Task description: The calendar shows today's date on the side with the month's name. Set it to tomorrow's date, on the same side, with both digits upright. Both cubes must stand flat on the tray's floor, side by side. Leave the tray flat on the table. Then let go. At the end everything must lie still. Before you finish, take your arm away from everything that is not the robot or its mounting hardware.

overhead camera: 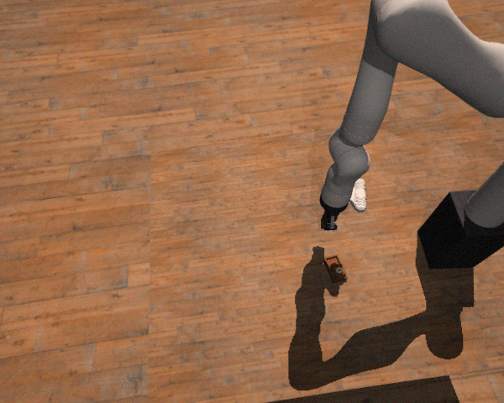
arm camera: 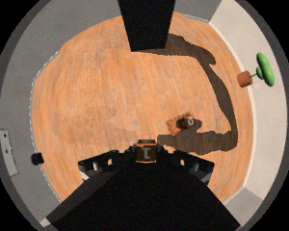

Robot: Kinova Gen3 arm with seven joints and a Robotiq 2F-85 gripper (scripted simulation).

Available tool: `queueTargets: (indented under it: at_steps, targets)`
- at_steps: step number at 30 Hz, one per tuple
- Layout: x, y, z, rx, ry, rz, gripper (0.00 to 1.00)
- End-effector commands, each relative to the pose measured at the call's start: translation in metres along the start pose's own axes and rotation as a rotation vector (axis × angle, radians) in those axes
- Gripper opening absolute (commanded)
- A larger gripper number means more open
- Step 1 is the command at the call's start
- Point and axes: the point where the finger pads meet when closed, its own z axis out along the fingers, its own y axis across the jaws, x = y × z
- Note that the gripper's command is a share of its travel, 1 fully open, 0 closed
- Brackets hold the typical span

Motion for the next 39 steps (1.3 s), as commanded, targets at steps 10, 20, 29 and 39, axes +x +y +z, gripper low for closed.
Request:
queueTargets:
  at_steps: [10,20,29,39]
  targets:
    - [-0.002,0.001,-0.003,0.001,-0.006,-0.261,0.28]
    - [-0.002,0.001,-0.003,0.002,-0.007,-0.382,0.28]
    - [-0.002,0.001,-0.002,0.002,-0.007,-0.383,0.28]
    - [-0.003,0.001,0.017,0.001,-0.006,-0.383,0.28]
